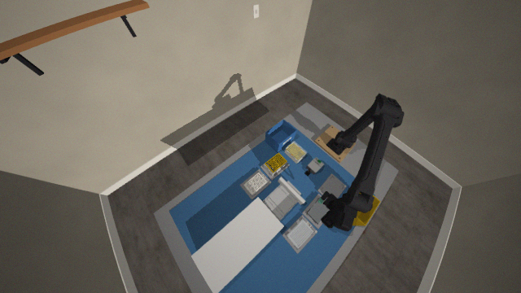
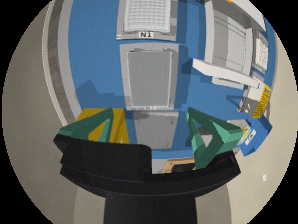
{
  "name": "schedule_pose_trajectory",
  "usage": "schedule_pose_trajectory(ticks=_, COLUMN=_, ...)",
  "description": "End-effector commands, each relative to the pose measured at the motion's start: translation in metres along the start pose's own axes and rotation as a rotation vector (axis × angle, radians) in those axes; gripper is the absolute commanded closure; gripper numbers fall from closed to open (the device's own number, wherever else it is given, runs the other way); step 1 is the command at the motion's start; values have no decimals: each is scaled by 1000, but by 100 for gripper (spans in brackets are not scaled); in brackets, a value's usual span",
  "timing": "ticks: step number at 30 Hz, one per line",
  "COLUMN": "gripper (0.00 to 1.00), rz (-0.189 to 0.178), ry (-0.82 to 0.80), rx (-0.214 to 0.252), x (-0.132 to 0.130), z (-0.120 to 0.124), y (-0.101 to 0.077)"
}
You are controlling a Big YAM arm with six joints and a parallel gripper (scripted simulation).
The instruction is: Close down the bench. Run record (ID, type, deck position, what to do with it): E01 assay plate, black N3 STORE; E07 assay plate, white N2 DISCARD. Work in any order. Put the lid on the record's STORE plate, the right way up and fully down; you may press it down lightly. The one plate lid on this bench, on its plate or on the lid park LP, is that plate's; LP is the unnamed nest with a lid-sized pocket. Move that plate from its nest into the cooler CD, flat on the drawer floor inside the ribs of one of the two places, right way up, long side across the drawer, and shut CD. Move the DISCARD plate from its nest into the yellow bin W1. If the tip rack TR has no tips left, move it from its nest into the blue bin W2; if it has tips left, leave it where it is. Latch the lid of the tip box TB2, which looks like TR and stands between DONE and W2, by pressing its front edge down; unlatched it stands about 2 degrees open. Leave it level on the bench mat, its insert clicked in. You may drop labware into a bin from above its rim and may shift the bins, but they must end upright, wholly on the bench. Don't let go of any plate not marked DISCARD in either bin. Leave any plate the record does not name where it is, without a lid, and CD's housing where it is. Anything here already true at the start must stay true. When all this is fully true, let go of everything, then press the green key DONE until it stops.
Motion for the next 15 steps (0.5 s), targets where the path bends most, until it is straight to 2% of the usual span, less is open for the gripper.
schedule_pose_trajectory(ticks=1, gripper=0, rz=-4, ry=-18, rx=-17, x=3, z=-5, y=3)
schedule_pose_trajectory(ticks=2, gripper=0, rz=-4, ry=-18, rx=-17, x=3, z=-5, y=3)
schedule_pose_trajectory(ticks=3, gripper=0, rz=-18, ry=-20, rx=-72, x=5, z=-13, y=-19)
schedule_pose_trajectory(ticks=5, gripper=0, rz=-8, ry=-19, rx=-32, x=3, z=-4, y=-1)
schedule_pose_trajectory(ticks=7, gripper=0, rz=-4, ry=-19, rx=-17, x=3, z=-5, y=9)
schedule_pose_trajectory(ticks=15, gripper=0, rz=-4, ry=-21, rx=-16, x=4, z=-5, y=20)
Point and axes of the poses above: the point where the finger pads meet when closed, its own y axis out along the fingers, its own x axis across the jaws, z = x × y, the point moved 10 cm from there along -y, back along the fingers, and after that the axes turned 6 degrees about -y, right-handed, at the moved point
